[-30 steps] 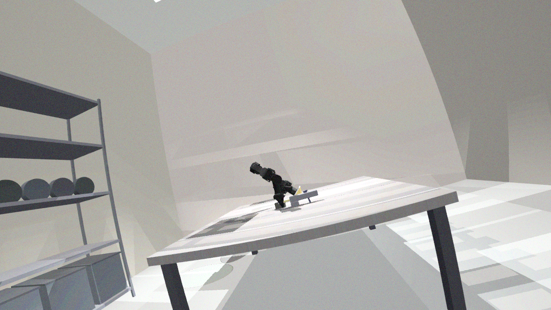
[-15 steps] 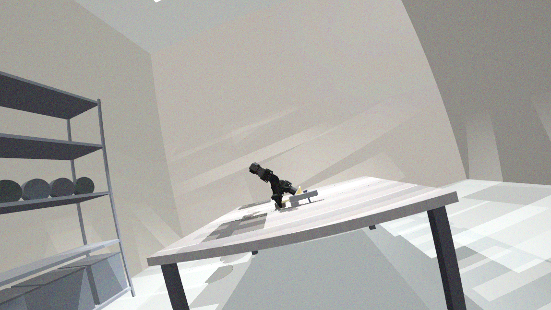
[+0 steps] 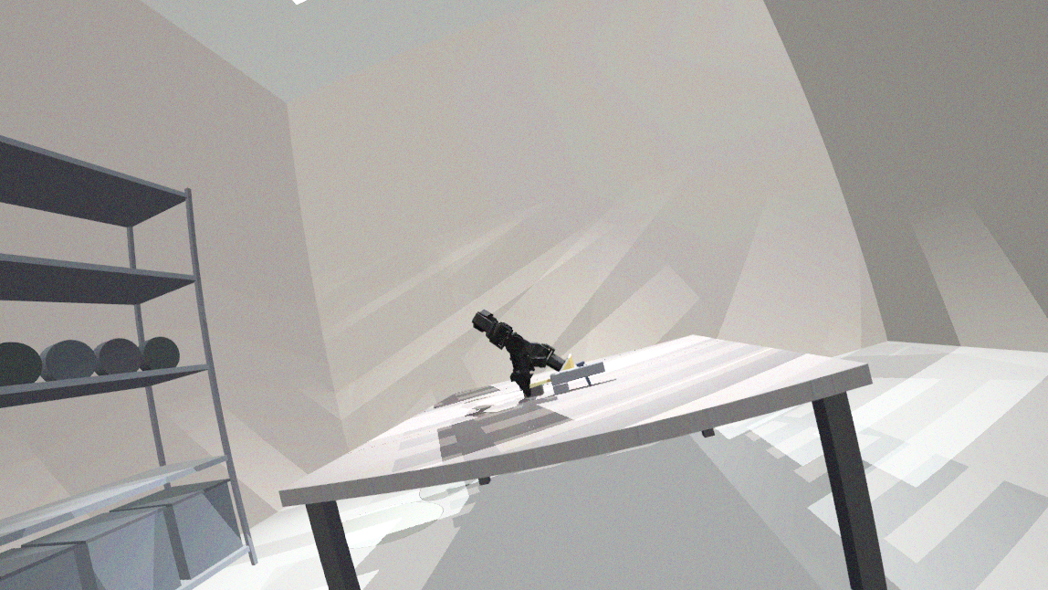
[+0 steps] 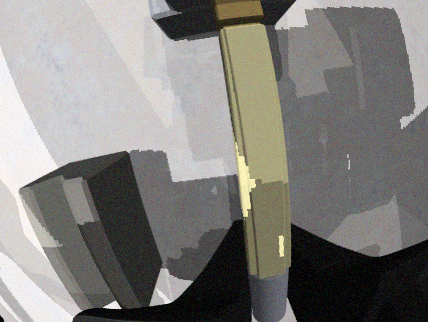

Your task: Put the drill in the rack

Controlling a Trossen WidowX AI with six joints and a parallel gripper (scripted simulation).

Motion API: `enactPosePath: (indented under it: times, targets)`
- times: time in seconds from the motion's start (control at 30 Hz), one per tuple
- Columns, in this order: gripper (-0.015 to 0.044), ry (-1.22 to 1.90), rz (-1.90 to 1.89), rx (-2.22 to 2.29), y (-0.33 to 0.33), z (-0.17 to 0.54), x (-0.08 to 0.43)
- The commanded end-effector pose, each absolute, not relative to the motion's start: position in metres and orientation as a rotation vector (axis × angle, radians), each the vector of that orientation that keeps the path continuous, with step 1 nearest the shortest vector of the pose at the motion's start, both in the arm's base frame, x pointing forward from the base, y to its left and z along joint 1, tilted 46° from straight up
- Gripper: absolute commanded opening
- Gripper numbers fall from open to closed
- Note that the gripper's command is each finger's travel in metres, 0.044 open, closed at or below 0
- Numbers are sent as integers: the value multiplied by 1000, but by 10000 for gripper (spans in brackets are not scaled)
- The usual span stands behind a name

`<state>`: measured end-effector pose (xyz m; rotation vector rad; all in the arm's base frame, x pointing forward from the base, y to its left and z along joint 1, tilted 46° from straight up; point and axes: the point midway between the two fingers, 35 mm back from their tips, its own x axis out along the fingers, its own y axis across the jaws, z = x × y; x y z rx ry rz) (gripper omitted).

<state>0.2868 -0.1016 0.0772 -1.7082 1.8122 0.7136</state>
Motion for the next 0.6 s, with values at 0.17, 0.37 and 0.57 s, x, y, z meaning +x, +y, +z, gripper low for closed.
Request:
enactPosePath:
  times: [0.17, 0.37, 0.57]
  targets:
    - [0, 1803, 701, -1713, -110, 91, 288]
    - [0, 1804, 700, -1713, -116, 98, 288]
    - [0, 1804, 700, -1714, -123, 105, 287]
